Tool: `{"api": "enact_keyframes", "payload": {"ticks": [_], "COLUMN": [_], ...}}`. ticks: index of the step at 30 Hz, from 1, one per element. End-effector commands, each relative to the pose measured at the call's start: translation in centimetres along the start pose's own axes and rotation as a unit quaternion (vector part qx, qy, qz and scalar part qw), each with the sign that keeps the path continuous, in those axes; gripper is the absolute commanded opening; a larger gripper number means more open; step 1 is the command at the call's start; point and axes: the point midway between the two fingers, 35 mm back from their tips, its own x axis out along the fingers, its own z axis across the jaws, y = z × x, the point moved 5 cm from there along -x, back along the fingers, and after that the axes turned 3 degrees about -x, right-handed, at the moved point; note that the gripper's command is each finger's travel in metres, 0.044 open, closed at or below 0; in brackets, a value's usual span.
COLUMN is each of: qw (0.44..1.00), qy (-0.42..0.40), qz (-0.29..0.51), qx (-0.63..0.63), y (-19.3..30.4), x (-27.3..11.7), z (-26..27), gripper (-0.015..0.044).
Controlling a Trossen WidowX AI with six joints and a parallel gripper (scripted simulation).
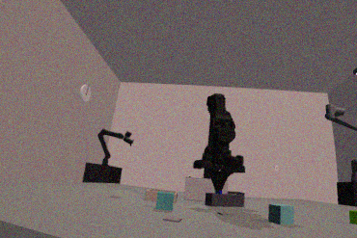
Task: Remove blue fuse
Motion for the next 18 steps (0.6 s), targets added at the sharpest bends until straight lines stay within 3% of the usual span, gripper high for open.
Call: {"api": "enact_keyframes", "payload": {"ticks": [1,18], "qw": [1.0,1.0], "qy": [0.0,-0.001], "qz": [0.0,-0.001], "qx": [-0.001,-0.001], "y": [-0.03,-0.04], "x": [-0.23,-1.06], "z": [-0.02,-0.02], "gripper": [0.0,0.0]}}
